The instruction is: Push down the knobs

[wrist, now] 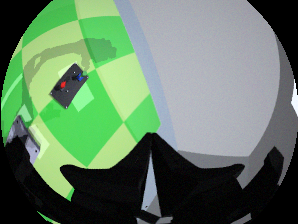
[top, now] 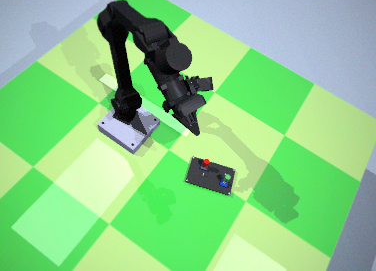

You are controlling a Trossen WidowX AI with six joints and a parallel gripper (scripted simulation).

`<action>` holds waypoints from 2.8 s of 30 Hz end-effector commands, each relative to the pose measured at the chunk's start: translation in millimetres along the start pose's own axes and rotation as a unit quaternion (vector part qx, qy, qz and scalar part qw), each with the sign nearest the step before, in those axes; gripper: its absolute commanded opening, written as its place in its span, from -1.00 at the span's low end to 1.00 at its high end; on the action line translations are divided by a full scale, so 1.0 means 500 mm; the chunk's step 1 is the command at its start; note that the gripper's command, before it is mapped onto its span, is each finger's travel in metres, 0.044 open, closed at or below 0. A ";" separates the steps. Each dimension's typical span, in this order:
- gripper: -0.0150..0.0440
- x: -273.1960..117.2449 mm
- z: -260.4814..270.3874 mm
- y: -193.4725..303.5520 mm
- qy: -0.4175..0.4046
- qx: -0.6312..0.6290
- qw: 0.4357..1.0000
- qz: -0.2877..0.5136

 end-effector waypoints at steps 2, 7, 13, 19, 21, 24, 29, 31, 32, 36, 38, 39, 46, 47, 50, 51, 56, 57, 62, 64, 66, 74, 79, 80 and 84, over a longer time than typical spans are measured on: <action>-0.49 0.057 0.014 -0.010 -0.056 0.072 0.996 -0.008; -0.49 0.105 0.029 -0.025 -0.106 0.139 0.985 -0.011; -0.49 0.161 0.052 -0.049 -0.168 0.214 0.962 -0.002; -0.49 0.215 0.080 -0.075 -0.228 0.286 0.931 0.022; -0.49 0.232 0.090 -0.085 -0.247 0.308 0.918 0.033; -0.49 0.257 0.108 -0.100 -0.275 0.340 0.898 0.054; -0.49 0.296 0.140 -0.128 -0.317 0.388 0.860 0.094; -0.49 0.311 0.154 -0.139 -0.332 0.406 0.844 0.113; -0.49 0.318 0.161 -0.145 -0.339 0.414 0.836 0.123; -0.49 0.344 0.191 -0.168 -0.363 0.444 0.803 0.165; -0.49 0.357 0.207 -0.180 -0.374 0.456 0.786 0.187; -0.49 0.363 0.216 -0.187 -0.379 0.462 0.777 0.199; -0.49 0.385 0.251 -0.212 -0.392 0.487 0.738 0.253; -0.49 0.385 0.251 -0.212 -0.392 0.487 0.738 0.253; -0.49 0.385 0.251 -0.212 -0.392 0.487 0.738 0.253; -0.49 0.388 0.255 -0.212 -0.392 0.487 0.738 0.253; -0.49 0.408 0.284 -0.212 -0.392 0.487 0.738 0.253; -0.49 0.408 0.284 -0.212 -0.392 0.487 0.738 0.253; -0.49 0.408 0.284 -0.212 -0.392 0.487 0.738 0.253; -0.49 0.408 0.284 -0.212 -0.392 0.487 0.738 0.253; -0.49 0.408 0.284 -0.212 -0.392 0.487 0.738 0.253; -0.49 0.418 0.298 -0.212 -0.392 0.487 0.738 0.253; -0.49 0.427 0.312 -0.212 -0.392 0.487 0.738 0.253; -0.49 0.429 0.315 -0.212 -0.392 0.487 0.738 0.253; -0.49 0.432 0.319 -0.212 -0.392 0.487 0.738 0.253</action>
Point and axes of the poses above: the point midway between the two fingers, 35 mm back from their tips, its own x axis out along the fingers, its own z axis across the jaws, y = z × x, the point moved 8 cm from there along -x, back along the fingers, and after that the axes turned 14 degrees about -x, right-handed, at the moved point
